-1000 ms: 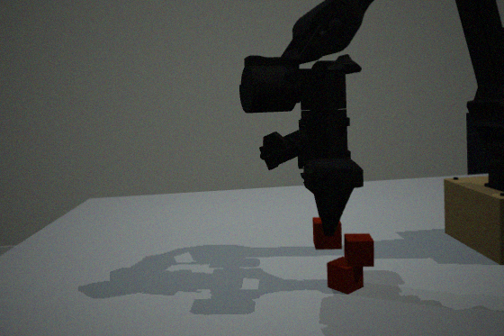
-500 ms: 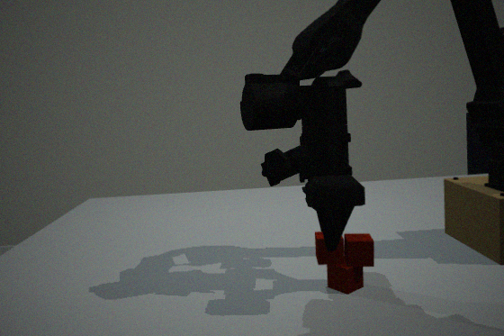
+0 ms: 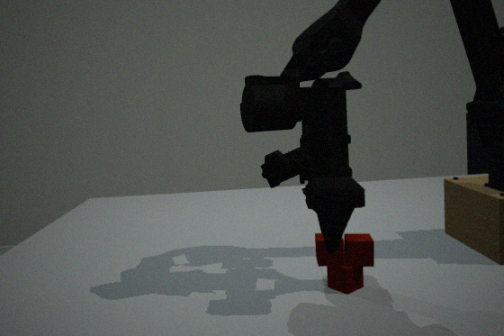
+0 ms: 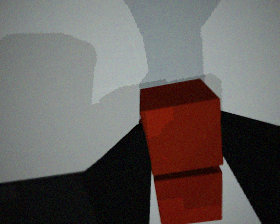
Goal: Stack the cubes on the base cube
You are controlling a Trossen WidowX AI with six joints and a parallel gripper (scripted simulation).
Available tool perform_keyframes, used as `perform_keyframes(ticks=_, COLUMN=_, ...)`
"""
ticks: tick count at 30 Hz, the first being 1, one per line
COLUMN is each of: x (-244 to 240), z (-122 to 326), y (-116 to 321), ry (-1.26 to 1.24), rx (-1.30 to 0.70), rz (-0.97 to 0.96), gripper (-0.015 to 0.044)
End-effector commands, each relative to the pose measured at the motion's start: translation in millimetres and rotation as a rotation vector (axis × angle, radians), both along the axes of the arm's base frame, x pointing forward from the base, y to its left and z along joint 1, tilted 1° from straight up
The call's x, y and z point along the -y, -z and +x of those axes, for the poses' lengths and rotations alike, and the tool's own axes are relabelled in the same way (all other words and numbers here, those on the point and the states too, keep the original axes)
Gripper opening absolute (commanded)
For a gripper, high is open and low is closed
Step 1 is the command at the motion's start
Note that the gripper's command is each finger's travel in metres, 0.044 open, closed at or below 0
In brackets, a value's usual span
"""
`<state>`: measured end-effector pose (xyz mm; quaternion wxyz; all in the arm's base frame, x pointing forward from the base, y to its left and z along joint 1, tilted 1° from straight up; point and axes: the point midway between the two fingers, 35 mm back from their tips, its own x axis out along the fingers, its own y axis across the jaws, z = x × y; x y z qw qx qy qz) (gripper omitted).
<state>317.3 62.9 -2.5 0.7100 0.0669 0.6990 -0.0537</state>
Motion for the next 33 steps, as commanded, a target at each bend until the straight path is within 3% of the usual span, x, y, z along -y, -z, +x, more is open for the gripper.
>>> perform_keyframes(ticks=1, x=0, z=0, y=1, ry=0.003, rx=0.001, rz=0.002, gripper=0.0105)
perform_keyframes(ticks=2, x=0, z=0, y=1, ry=0.003, rx=0.001, rz=0.002, gripper=0.0105)
perform_keyframes(ticks=6, x=0, z=0, y=1, ry=0.003, rx=0.001, rz=0.002, gripper=0.0205)
perform_keyframes(ticks=33, x=0, z=0, y=-25, ry=0.0, rx=0.0, rz=0.0, gripper=0.0205)
